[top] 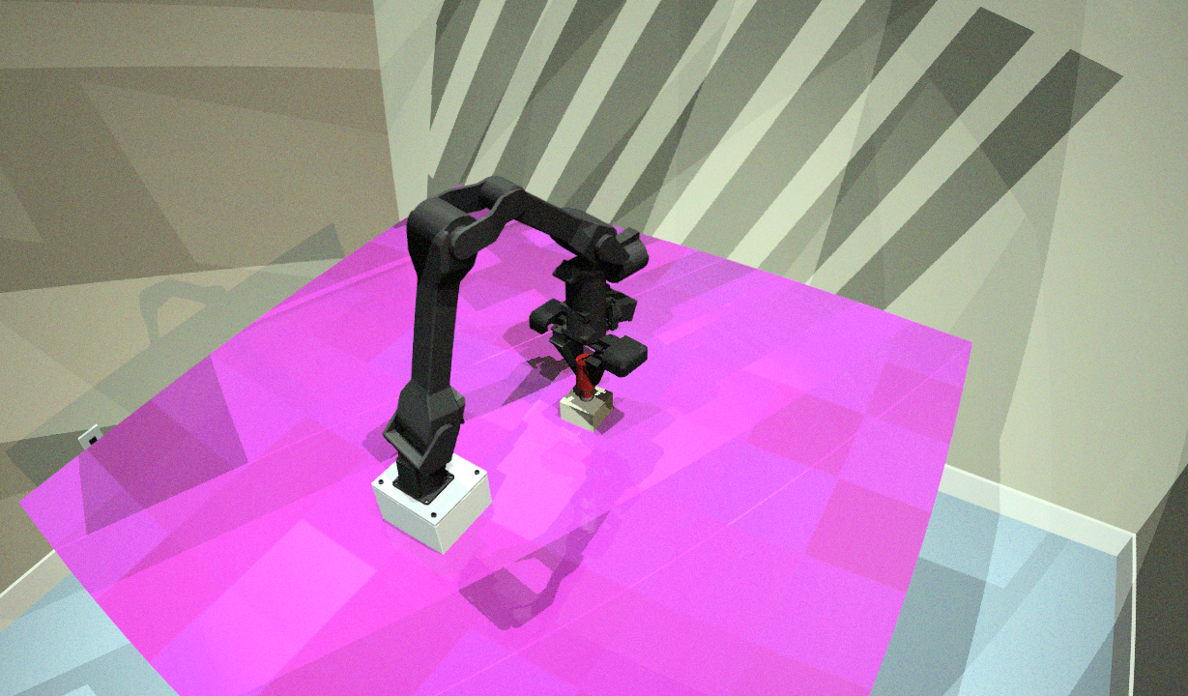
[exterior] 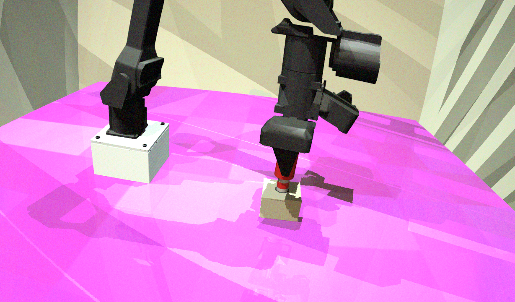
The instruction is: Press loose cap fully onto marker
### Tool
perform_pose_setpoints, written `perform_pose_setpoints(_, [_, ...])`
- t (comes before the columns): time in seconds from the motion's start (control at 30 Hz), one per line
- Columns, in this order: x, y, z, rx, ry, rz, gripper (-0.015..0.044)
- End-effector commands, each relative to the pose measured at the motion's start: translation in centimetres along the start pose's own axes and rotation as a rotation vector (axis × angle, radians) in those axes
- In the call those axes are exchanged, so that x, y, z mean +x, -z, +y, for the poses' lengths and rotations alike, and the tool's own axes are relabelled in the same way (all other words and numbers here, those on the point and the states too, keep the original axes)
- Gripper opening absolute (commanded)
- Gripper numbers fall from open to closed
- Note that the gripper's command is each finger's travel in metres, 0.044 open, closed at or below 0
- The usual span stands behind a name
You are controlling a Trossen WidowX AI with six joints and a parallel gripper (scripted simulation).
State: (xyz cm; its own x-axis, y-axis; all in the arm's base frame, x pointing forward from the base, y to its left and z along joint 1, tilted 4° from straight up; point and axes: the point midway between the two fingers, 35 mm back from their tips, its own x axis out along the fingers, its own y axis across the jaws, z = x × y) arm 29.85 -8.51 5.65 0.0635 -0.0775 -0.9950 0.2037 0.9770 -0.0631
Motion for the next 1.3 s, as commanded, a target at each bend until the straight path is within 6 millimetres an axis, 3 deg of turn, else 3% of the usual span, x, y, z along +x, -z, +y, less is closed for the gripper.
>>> perform_pose_setpoints(0.0, [0.0, 0.0, 0.0, 0.000, 0.000, 0.000, 0.0105])
perform_pose_setpoints(0.43, [0.0, 0.0, 0.0, 0.000, 0.000, 0.000, 0.0440])
perform_pose_setpoints(0.57, [-1.0, -0.1, 0.0, 0.000, 0.000, 0.000, 0.0440])
perform_pose_setpoints(0.73, [-7.3, -0.1, 0.0, 0.000, -0.001, 0.000, 0.0440])
perform_pose_setpoints(0.9, [-7.5, 0.0, 0.0, 0.000, -0.001, 0.000, 0.0440])
perform_pose_setpoints(1.03, [-6.9, 0.2, 0.4, -0.164, 0.000, 0.003, 0.0335])
perform_pose_setpoints(1.27, [-6.9, 0.2, 0.5, -0.178, 0.000, 0.004, 0.0151])
